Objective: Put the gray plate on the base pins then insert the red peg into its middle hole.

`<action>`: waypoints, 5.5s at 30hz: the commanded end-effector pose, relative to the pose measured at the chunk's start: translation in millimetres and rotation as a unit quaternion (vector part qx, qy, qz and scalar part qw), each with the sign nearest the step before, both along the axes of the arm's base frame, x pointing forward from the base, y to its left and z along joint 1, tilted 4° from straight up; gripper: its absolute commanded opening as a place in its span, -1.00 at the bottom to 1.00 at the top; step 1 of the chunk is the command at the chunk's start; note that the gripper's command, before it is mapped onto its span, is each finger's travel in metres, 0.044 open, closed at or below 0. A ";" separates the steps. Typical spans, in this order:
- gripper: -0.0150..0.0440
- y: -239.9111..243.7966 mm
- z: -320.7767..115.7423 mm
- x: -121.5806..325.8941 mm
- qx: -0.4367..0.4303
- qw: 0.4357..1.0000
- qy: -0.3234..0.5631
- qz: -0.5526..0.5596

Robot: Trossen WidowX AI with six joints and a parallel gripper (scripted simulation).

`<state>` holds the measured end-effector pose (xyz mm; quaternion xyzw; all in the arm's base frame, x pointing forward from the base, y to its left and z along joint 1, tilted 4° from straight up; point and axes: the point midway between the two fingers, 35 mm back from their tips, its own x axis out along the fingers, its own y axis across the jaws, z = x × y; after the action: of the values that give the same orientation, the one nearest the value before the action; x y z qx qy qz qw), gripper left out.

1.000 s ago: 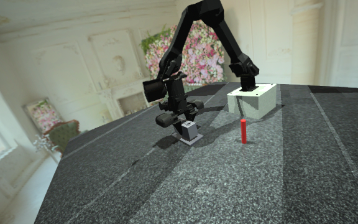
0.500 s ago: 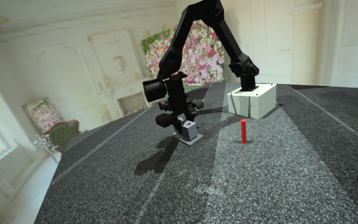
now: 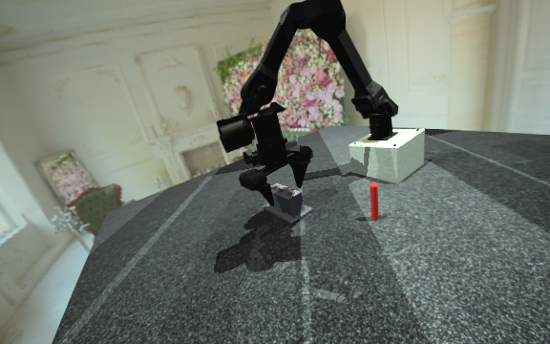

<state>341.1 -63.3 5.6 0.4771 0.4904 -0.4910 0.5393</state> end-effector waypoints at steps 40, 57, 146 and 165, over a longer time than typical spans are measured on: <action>1.00 191.2 46.2 -94.9 -0.004 0.980 -0.003 0.198; 1.00 190.2 17.3 -93.1 -0.004 0.980 -0.003 0.198; -0.49 173.9 54.8 -71.9 -0.005 0.980 -0.002 0.199; -0.49 126.2 59.6 -38.5 -0.009 0.981 -0.008 0.192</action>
<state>297.6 70.0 63.7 0.3737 0.5642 -0.3803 0.6304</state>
